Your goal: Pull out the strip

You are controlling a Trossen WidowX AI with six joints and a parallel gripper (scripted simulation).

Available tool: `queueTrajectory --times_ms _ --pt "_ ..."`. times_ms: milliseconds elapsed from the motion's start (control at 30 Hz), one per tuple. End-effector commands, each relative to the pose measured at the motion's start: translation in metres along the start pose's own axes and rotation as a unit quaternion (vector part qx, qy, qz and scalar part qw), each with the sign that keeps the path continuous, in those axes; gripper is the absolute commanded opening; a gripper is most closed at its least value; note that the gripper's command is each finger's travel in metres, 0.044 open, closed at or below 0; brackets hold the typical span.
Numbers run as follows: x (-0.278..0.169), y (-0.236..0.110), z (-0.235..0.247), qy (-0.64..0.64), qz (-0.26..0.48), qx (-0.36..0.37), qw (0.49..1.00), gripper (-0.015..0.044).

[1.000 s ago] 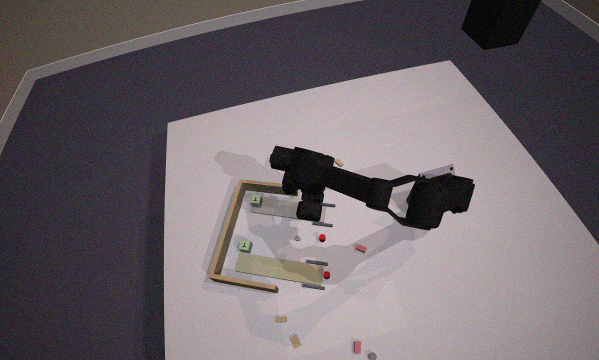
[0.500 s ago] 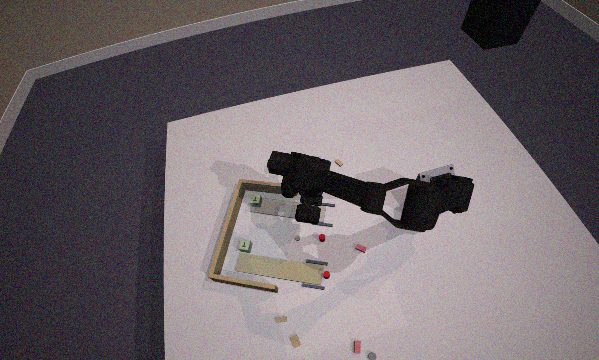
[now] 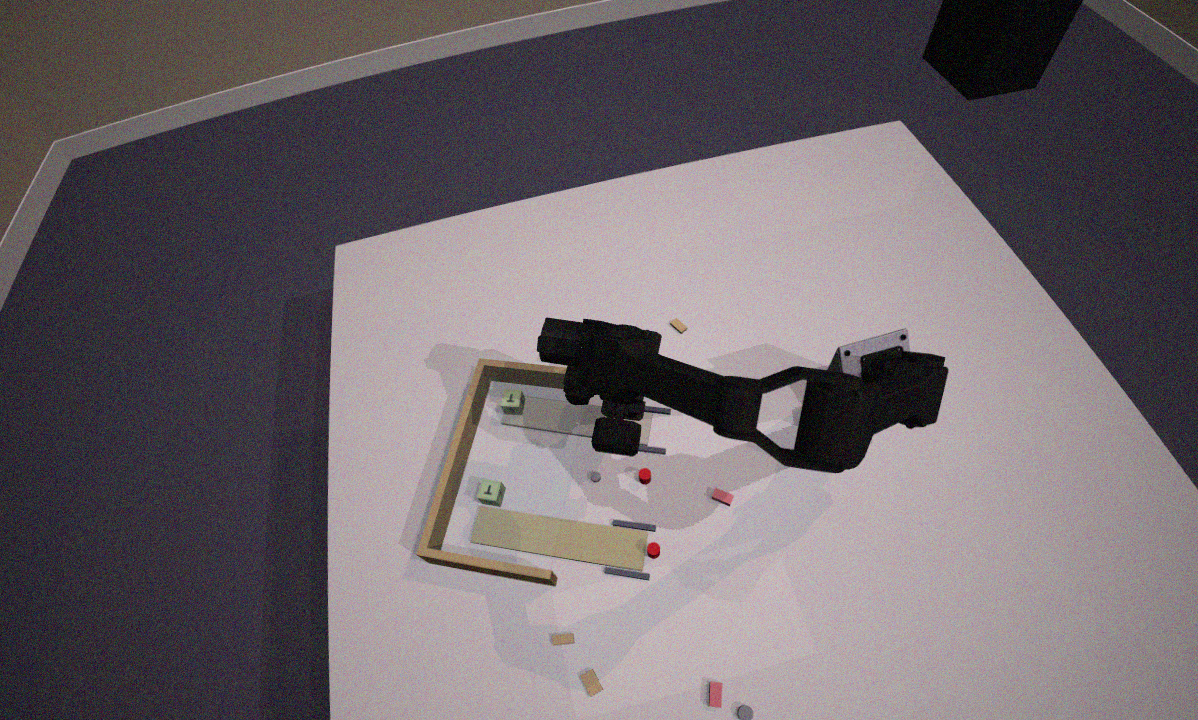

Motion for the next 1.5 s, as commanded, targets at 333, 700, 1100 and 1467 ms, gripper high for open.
queueTrajectory --times_ms 333,700,1100,1467 --pt "-0.006 0.027 0.000 0.006 0.006 0.005 1.000 0.0000" --pt "-0.007 0.036 0.001 0.006 0.006 0.005 1.000 0.0000" --pt "-0.007 0.036 0.001 0.006 0.006 0.005 1.000 0.0000" --pt "-0.007 0.037 0.001 0.006 0.006 0.005 1.000 0.0000"
Point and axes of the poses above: the point midway between the two fingers, 35 mm back from their tips, its own y axis out along the fingers, its own z axis across the jaws, x = y × z, the point moved 3 cm from there along -y, back along the fingers, and after that the axes turned 11 degrees about -y, right-handed, at the moved point
